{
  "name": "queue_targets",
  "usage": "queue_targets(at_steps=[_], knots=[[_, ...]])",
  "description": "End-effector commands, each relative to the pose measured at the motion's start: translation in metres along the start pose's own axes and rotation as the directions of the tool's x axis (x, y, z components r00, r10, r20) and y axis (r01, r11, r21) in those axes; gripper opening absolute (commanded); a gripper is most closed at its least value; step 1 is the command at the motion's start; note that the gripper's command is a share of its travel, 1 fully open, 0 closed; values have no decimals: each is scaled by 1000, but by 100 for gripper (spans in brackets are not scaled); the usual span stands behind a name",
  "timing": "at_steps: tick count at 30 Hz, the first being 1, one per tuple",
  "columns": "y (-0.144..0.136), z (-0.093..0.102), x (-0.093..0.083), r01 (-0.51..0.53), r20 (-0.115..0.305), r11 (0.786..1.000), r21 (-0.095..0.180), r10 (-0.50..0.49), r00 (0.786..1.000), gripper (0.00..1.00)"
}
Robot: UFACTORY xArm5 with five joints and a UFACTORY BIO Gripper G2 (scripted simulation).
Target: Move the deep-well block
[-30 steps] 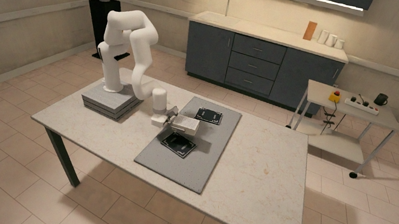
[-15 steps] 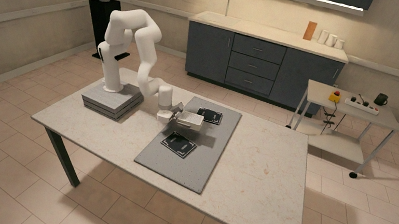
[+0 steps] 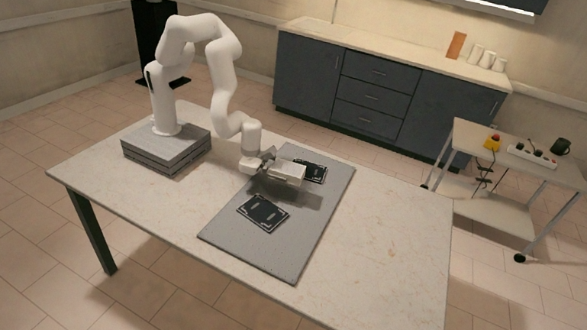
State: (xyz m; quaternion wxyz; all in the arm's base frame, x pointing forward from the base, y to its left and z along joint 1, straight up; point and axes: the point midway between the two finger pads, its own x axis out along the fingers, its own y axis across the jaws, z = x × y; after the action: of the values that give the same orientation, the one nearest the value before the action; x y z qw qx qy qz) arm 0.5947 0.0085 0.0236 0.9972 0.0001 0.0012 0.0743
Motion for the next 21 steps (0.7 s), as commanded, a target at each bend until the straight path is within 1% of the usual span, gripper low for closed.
queue_targets(at_steps=[1, 16, 18, 21], knots=[[5, 2, 3, 1, 4, 1000, 3, -1, 1000, 0], [53, 2, 16, 1, 5, 1000, 3, -1, 1000, 0], [53, 2, 16, 1, 5, 1000, 3, -1, 1000, 0], [63, 2, 19, 1, 5, 1000, 3, -1, 1000, 0]])
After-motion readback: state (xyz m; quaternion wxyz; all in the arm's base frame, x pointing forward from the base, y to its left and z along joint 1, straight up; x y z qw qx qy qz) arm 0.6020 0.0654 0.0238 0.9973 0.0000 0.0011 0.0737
